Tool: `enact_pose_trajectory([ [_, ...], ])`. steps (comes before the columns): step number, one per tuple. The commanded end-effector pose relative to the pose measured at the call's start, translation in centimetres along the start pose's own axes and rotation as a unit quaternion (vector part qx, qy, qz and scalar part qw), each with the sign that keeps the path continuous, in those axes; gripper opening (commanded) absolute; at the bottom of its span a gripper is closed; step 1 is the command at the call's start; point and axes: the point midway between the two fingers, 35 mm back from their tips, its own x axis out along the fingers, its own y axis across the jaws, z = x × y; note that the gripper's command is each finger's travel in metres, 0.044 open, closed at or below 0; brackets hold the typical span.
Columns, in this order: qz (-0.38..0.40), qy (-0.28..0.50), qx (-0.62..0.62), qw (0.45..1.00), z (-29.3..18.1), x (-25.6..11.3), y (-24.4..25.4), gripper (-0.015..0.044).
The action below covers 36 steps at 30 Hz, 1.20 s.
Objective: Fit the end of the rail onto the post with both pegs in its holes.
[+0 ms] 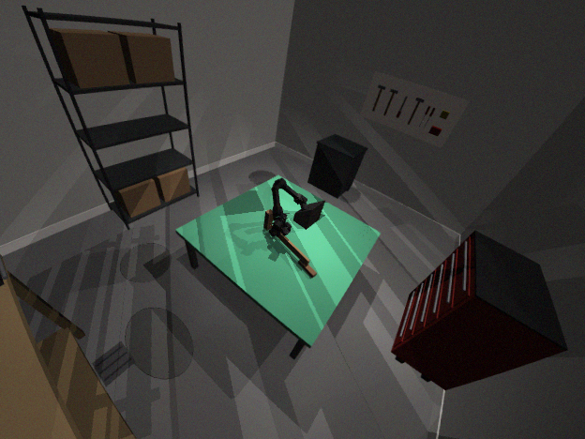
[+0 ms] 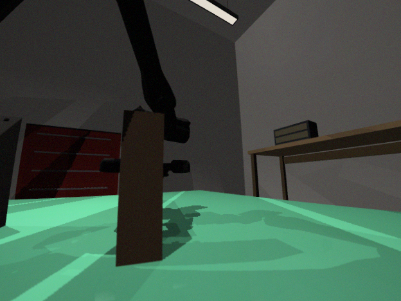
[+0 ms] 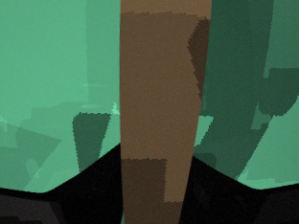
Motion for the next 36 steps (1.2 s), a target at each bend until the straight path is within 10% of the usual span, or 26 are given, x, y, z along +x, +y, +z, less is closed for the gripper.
enact_pose_trajectory([
  [1, -0.005, -0.006, 0.0, 1.0, 0.3, -0.6, -0.3, 0.0],
  [36, -0.005, -0.006, 0.0, 1.0, 0.3, -1.2, -0.2, 0.0],
])
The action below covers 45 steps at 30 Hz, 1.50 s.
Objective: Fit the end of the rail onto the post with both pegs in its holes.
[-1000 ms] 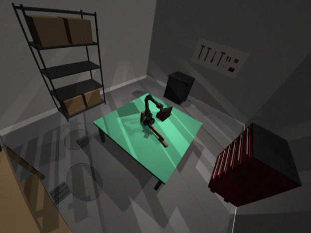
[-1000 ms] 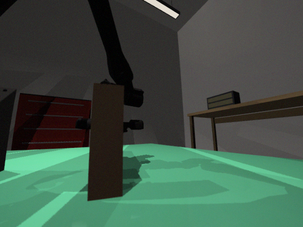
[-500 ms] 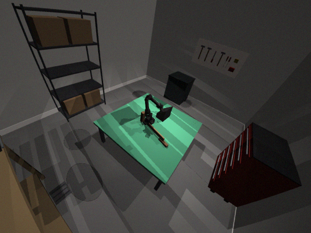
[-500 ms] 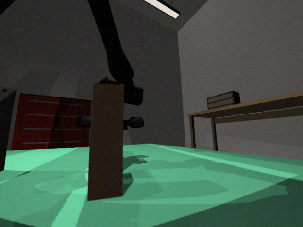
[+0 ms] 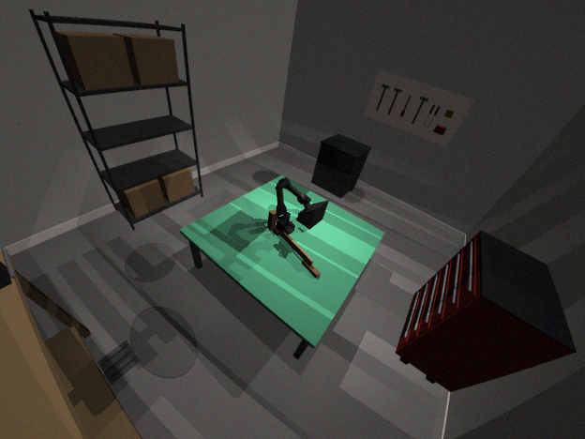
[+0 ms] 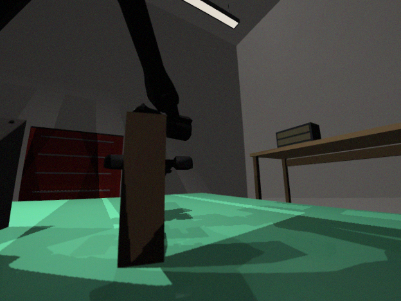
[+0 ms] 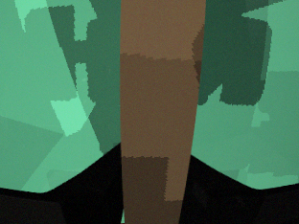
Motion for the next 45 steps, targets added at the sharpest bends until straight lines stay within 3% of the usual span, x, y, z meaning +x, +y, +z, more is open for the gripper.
enact_pose_trajectory([
  [1, 0.001, -0.005, 0.0, 1.0, 0.2, 0.15, 0.06, 0.0],
  [45, 0.001, -0.005, 0.0, 1.0, -0.13, 0.11, 0.24, 0.0],
])
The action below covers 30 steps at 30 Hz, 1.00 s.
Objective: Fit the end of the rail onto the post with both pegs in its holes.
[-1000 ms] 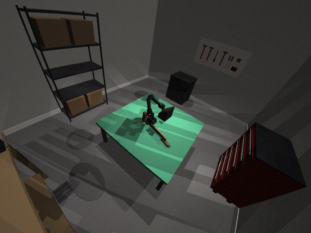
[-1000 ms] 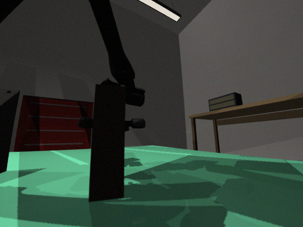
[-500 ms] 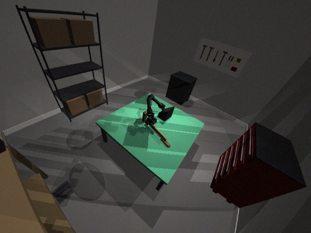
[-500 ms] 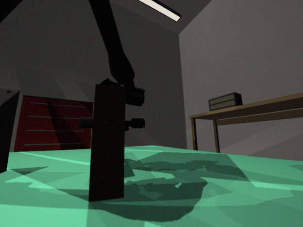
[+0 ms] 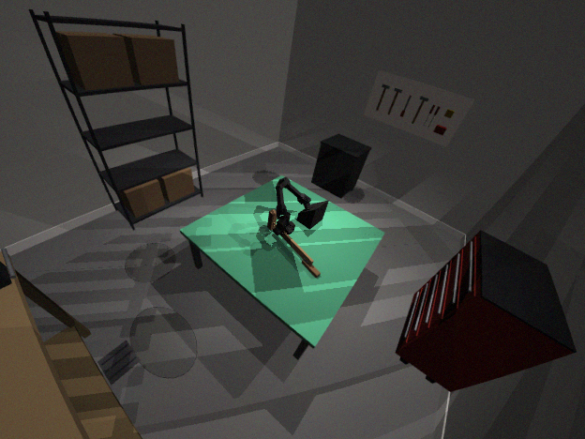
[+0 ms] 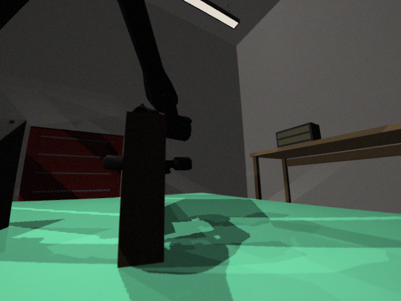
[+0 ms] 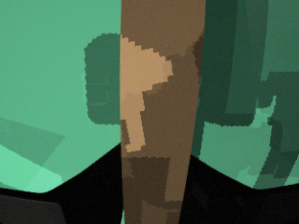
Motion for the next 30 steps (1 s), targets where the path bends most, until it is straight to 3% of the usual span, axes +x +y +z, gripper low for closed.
enact_pose_trajectory([
  [1, 0.0, -0.001, -0.001, 1.0, -0.14, -0.09, -0.02, 0.0],
  [30, 0.0, -0.001, -0.001, 1.0, -1.03, -0.21, -0.05, 0.0],
])
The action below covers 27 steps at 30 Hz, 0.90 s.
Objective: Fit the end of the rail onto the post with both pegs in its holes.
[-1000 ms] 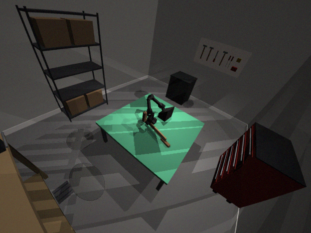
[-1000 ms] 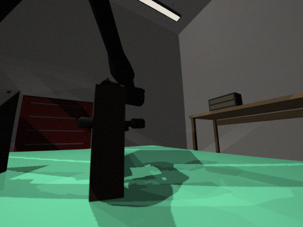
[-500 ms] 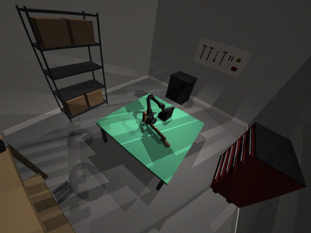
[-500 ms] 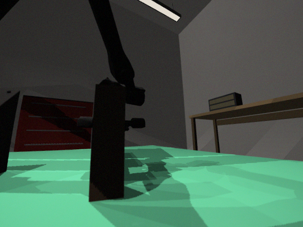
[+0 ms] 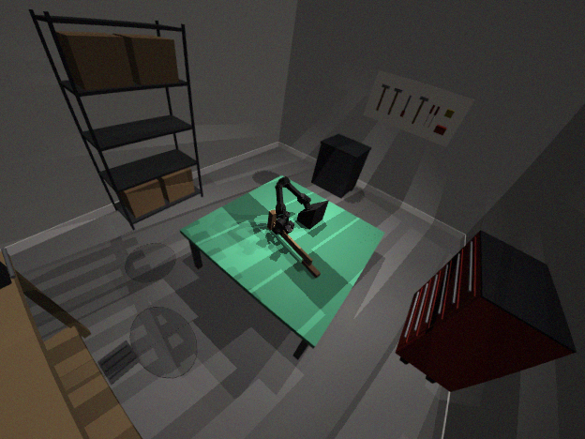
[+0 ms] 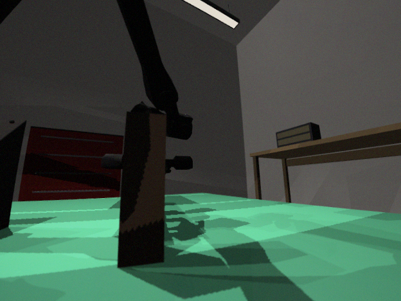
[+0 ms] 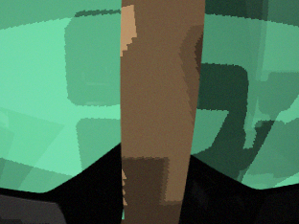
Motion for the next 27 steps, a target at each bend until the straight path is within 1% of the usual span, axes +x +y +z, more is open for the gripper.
enact_pose_trajectory([
  [1, -0.001, -0.001, 0.0, 1.0, -0.17, -0.08, -0.05, 0.0],
  [27, -0.001, -0.001, -0.001, 1.0, -0.97, -0.02, -0.05, 0.0],
])
